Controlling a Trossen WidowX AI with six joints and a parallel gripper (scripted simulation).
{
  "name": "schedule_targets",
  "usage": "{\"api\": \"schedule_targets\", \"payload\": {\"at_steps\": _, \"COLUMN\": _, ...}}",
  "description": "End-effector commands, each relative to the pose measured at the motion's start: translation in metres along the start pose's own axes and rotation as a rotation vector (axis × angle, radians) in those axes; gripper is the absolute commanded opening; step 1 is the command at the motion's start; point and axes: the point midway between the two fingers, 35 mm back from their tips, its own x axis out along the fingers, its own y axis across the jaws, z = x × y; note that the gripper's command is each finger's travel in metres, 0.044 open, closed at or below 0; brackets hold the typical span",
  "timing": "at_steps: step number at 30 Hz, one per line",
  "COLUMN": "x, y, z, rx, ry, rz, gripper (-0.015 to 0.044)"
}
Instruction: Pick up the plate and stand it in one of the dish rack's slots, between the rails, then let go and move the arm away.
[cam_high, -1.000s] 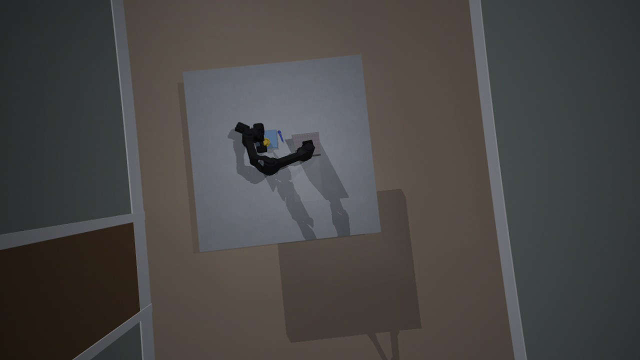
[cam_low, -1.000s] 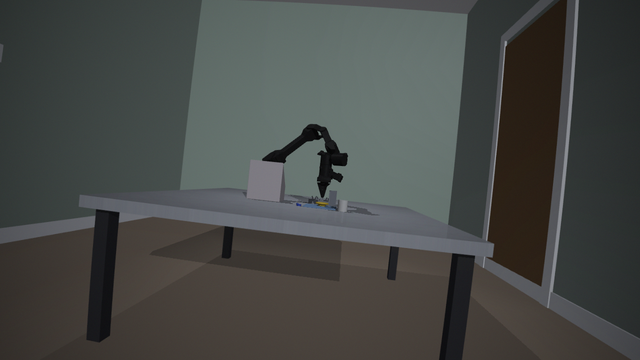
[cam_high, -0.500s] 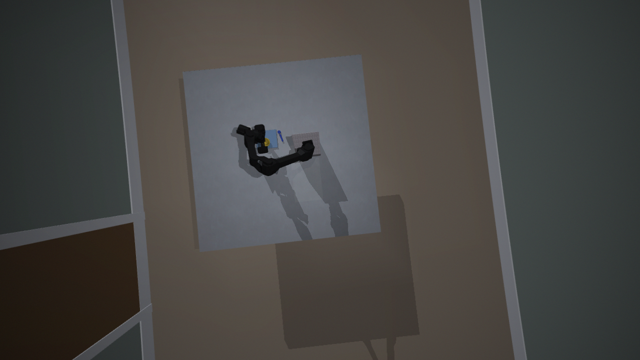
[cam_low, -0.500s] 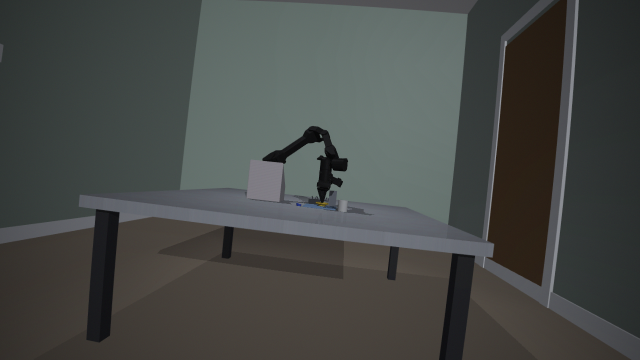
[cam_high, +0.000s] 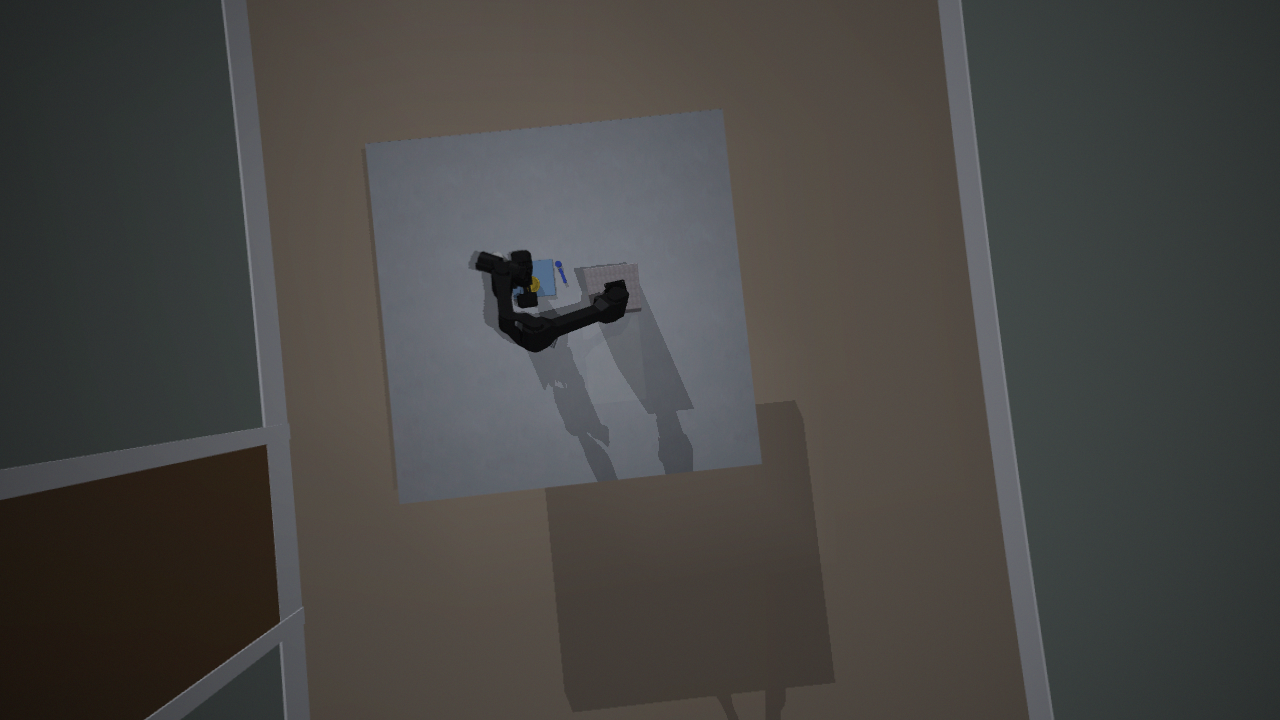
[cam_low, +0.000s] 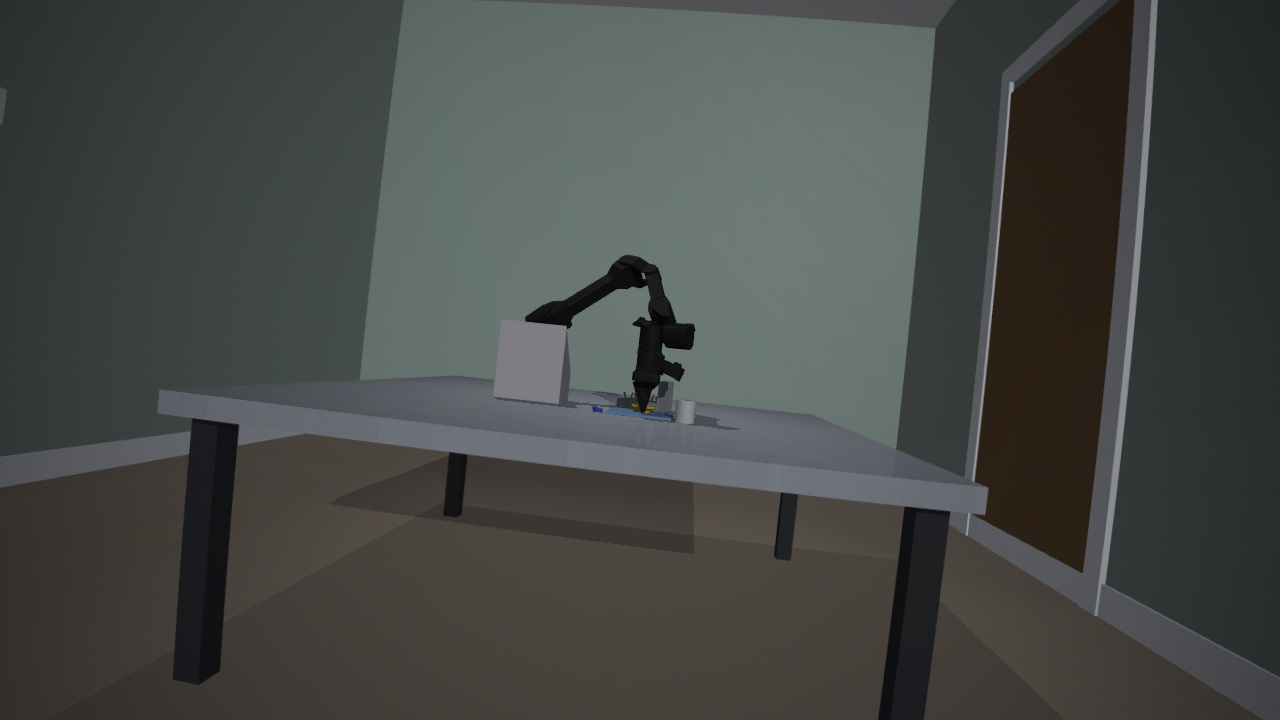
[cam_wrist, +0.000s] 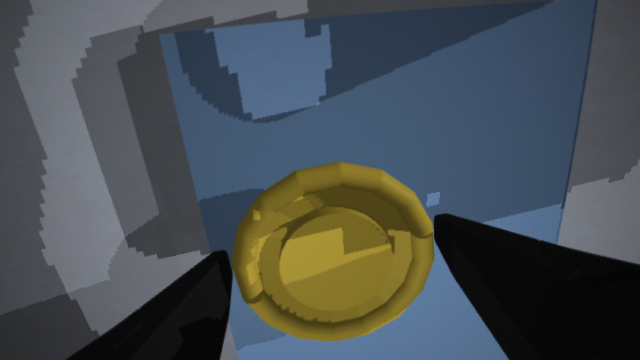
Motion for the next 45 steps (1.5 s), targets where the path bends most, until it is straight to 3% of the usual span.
{"api": "schedule_targets", "payload": {"at_steps": 1, "x": 0.001, "y": 0.000, "z": 0.000, "rx": 0.003, "ry": -0.002, "rz": 0.003, "gripper": 0.0348}}
{"api": "schedule_targets", "payload": {"at_steps": 13, "x": 0.001, "y": 0.000, "z": 0.000, "rx": 0.003, "ry": -0.002, "rz": 0.003, "gripper": 0.0275}}
{"api": "schedule_targets", "payload": {"at_steps": 24, "x": -0.052, "y": -0.006, "z": 0.010, "rx": 0.005, "ry": -0.005, "rz": -0.010, "gripper": 0.0000}}
{"api": "schedule_targets", "payload": {"at_steps": 45, "x": -0.164, "y": -0.010, "z": 0.014, "rx": 0.003, "ry": -0.002, "rz": -0.005, "gripper": 0.0000}}
